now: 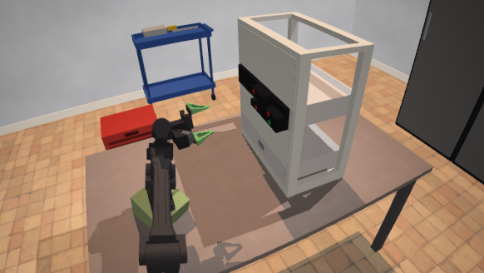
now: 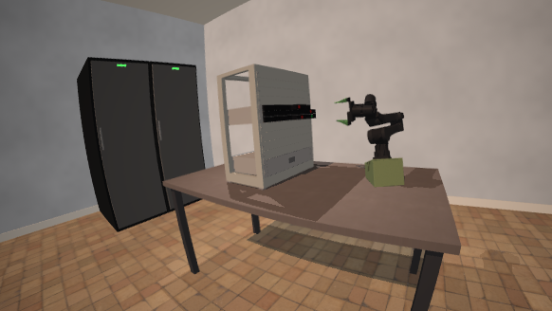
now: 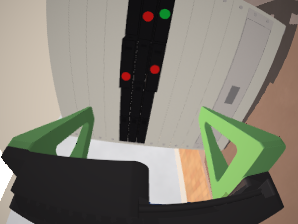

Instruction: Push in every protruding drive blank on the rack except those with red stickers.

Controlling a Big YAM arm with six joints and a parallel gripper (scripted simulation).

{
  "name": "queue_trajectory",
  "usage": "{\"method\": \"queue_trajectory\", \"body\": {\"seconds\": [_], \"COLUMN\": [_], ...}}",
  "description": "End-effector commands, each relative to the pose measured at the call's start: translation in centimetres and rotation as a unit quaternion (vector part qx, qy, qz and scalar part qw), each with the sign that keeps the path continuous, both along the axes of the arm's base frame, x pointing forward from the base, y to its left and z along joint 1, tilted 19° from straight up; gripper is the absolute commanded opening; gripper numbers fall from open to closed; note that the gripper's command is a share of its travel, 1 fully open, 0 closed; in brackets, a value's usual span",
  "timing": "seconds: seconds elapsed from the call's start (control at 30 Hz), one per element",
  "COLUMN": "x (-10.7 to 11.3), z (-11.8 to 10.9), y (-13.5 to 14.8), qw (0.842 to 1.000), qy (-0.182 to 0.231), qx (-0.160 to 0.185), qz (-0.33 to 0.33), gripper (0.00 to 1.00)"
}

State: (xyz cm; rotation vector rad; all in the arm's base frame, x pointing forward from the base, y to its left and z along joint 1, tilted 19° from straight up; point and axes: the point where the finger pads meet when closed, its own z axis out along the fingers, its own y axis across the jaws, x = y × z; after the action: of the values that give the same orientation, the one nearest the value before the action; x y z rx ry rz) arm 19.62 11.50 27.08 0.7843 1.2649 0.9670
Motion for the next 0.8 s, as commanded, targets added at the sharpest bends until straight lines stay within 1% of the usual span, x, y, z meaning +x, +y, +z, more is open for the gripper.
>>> {"method": "queue_trajectory", "body": {"seconds": [0.0, 0.07, 0.13, 0.17, 0.23, 0.27, 0.37, 0.4, 0.43, 0.53, 0.77], "x": [-0.1, -0.1, -0.1, -0.1, -0.1, -0.1, -0.1, -0.1, -0.1, -0.1, -0.1], "z": [0.7, 1.6, 0.6, 0.6, 1.5, 1.5, 1.2, 0.8, 0.6, 1.3, 0.9], "y": [-1.0, -1.0, -1.3, -1.5, -1.6, -1.7, -1.7, -1.6, -1.7, -1.9, -2.1], "qw": [0.999, 0.998, 0.998, 0.998, 0.997, 0.997, 0.997, 0.997, 0.997, 0.996, 0.996], "qy": [-0.006, -0.008, -0.005, -0.006, -0.008, -0.008, -0.007, -0.005, -0.005, -0.007, -0.007], "qx": [0.045, 0.058, 0.055, 0.06, 0.076, 0.078, 0.076, 0.069, 0.07, 0.085, 0.087], "qz": [-0.007, -0.01, -0.013, -0.015, -0.016, -0.016, -0.016, -0.017, -0.017, -0.019, -0.02], "gripper": [1.0, 1.0, 1.0, 1.0, 1.0, 1.0, 1.0, 1.0, 1.0, 1.0, 1.0]}}
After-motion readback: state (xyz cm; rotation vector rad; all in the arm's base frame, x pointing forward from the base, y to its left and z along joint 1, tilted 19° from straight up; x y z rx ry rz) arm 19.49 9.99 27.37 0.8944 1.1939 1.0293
